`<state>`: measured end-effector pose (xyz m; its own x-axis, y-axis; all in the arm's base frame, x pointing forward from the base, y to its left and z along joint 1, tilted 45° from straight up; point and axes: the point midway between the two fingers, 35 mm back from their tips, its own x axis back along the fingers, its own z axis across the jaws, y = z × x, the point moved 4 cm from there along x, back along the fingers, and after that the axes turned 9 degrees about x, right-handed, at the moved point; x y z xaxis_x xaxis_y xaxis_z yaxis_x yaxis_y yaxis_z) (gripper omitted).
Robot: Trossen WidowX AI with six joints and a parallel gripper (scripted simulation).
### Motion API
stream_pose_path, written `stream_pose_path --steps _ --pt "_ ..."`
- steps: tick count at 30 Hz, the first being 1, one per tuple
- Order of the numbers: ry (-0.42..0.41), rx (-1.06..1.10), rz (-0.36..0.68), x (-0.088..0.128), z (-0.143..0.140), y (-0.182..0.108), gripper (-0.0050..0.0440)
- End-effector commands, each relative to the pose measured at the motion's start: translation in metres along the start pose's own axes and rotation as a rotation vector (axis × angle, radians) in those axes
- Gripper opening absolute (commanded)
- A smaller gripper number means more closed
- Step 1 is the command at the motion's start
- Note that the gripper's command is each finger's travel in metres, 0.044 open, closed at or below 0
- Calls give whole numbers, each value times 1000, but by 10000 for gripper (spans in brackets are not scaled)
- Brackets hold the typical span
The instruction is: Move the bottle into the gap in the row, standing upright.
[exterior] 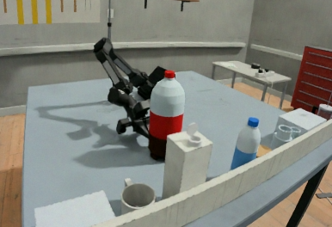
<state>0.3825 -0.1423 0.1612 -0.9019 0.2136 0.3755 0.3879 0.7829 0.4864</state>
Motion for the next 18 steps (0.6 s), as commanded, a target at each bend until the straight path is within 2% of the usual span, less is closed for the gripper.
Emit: stream_pose_path --steps 1,18 --pt "-5 3 -9 -2 -3 5 -50" --pt "-4 4 -10 -12 -3 10 -50"
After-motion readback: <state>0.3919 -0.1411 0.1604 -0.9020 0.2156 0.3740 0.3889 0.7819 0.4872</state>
